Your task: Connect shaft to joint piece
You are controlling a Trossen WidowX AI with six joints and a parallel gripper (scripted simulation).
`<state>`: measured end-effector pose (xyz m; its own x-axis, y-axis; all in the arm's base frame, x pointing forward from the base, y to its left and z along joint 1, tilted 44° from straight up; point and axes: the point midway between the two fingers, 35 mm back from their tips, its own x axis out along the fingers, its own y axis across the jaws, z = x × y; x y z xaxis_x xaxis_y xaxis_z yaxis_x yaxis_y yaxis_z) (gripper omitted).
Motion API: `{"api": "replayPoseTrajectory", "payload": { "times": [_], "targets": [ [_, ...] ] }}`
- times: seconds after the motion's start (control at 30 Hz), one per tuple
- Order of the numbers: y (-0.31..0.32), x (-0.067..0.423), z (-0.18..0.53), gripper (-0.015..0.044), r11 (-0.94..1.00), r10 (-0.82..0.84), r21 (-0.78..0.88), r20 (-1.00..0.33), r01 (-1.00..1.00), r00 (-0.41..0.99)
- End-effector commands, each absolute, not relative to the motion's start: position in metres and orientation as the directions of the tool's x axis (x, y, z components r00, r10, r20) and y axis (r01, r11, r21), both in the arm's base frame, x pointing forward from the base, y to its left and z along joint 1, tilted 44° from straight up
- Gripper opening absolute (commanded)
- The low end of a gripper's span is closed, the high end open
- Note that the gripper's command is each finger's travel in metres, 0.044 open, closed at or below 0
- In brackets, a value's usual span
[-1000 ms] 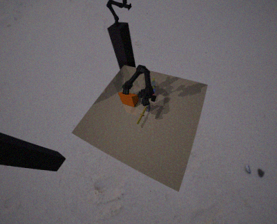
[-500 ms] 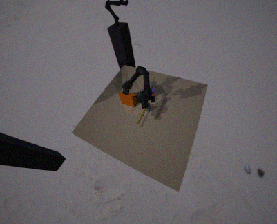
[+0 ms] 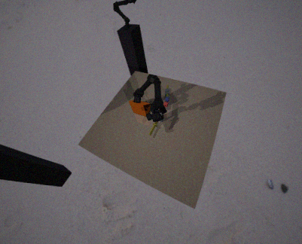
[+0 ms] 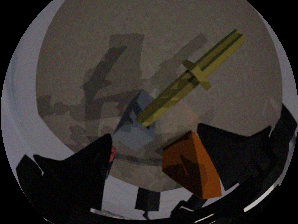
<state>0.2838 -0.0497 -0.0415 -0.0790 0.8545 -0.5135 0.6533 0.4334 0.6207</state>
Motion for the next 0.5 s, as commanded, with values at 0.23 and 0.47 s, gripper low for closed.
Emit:
{"api": "replayPoseTrajectory", "payload": {
  "times": [0.23, 0.47],
  "targets": [
    [-0.093, 0.288, -0.078, 0.0440, 0.607, 0.778, 0.722, -0.625, 0.334, -0.063],
    [-0.122, 0.288, -0.101, 0.0440, 0.692, 0.721, 0.713, -0.691, 0.113, -0.055]
  ]
}}
